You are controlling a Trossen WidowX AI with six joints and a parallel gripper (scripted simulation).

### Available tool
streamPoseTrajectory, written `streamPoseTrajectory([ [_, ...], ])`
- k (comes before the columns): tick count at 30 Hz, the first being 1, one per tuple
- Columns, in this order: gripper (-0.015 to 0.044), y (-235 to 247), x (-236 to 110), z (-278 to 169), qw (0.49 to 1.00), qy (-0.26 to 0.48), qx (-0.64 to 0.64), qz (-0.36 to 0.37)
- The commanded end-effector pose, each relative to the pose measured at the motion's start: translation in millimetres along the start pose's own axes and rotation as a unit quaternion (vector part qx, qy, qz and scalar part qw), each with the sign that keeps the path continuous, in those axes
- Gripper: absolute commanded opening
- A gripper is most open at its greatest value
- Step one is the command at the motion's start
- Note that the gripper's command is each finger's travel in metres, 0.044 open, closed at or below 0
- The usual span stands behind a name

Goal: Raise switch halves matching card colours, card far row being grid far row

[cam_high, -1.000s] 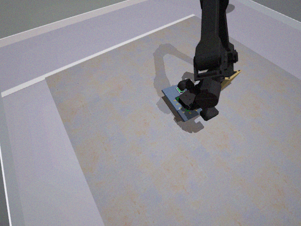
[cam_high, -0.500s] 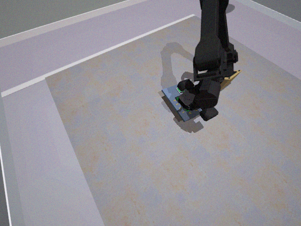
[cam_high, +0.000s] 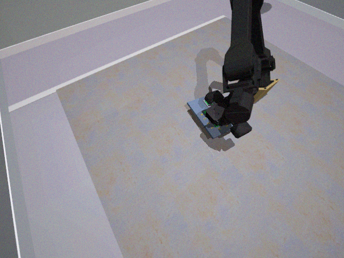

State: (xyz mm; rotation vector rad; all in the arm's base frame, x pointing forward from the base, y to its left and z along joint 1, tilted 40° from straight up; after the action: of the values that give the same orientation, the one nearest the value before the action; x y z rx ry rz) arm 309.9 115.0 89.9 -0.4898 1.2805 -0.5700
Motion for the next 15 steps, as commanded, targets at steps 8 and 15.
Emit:
streamPoseTrajectory([
  [8, 0.0000, 0.3, 3.2, -1.1, 1.000, 0.001, -0.004, -0.003],
  [15, 0.0000, 0.3, 4.1, -1.0, 1.000, 0.001, -0.004, -0.003],
])
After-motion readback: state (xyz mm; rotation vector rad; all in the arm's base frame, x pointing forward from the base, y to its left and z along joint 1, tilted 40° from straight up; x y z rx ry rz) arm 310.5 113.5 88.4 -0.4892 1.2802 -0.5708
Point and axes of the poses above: the point midway between the two fingers, 35 mm back from their tips, its own x axis out along the fingers, its own y axis across the jaws, z = x × y, the point moved 10 cm from there along -x, back along the fingers, and after that the axes turned 1 degree about -x, right-handed, at the moved point
